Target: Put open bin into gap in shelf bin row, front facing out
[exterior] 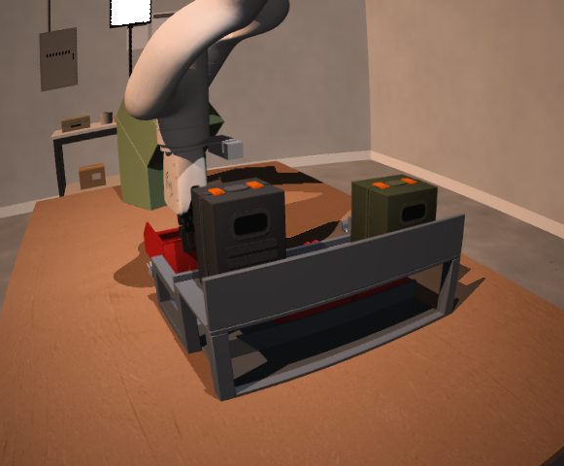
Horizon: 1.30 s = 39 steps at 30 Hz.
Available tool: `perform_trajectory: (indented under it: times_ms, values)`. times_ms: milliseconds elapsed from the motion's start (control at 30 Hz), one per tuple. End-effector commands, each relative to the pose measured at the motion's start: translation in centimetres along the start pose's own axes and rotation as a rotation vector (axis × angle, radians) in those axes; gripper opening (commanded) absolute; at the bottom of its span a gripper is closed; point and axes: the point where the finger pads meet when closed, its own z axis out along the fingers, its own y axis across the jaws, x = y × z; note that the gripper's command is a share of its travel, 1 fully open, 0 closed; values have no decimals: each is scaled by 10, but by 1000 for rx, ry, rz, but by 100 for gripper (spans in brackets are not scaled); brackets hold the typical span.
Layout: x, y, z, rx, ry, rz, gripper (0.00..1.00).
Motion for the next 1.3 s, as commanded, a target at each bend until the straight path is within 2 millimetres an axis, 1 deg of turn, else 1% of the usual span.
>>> perform_trajectory:
  times_ms: [0,67,233,633,800,1200,1267]
  values:
    - [0,0,0,-1,-1,0,0]
    - [0,0,0,-1,-1,0,0]
    - [0,10,0,-1,-1,0,0]
    - [0,10,0,-1,-1,0,0]
    - [0,20,0,-1,-1,0,0]
    - [0,20,0,-1,-1,0,0]
    - [0,24,0,-1,-1,0,0]
